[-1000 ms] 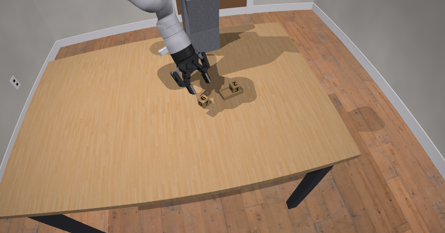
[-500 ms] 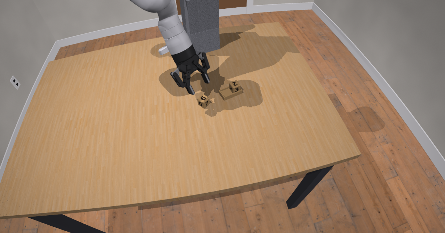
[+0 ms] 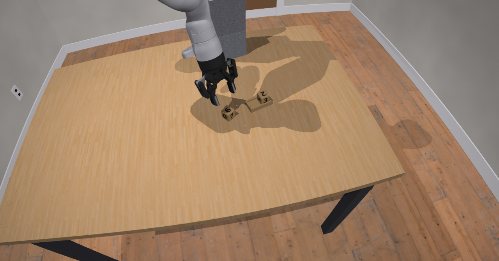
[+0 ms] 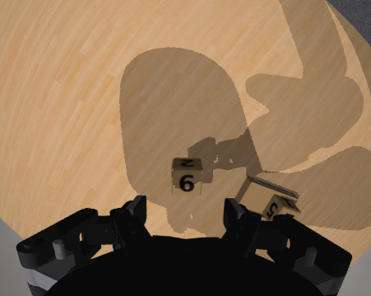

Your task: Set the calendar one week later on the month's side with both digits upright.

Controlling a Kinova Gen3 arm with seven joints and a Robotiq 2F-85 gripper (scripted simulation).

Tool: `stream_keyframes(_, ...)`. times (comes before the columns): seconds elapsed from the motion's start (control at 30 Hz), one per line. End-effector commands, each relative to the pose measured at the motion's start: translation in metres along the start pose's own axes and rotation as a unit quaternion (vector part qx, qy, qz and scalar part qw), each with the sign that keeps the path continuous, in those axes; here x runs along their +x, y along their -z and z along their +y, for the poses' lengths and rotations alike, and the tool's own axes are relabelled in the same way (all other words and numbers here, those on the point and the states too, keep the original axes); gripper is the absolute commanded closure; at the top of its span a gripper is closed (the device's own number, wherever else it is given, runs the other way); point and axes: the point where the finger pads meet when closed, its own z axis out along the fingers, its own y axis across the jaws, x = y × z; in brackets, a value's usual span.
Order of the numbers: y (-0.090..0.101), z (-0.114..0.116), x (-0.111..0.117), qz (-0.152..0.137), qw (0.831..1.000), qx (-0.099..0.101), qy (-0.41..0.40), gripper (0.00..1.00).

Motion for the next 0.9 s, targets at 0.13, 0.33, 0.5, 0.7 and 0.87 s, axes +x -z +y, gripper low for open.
stream_keyframes(0.13,0.0002,0.0009,-0.0050,0.003,1.000,0.001,0.009,0.31)
stream_keyframes(0.33,-0.0008,0.0005,-0.0044,0.013,1.000,0.001,0.009,0.31)
stream_keyframes(0.5,-0.0028,-0.0005,-0.0034,0.043,0.999,0.000,0.009,0.31)
stream_keyframes(0.7,-0.0031,-0.0008,-0.0042,0.089,0.996,0.000,0.009,0.31)
stream_keyframes(0.87,-0.0018,-0.0001,-0.0061,0.114,0.993,0.001,0.009,0.31)
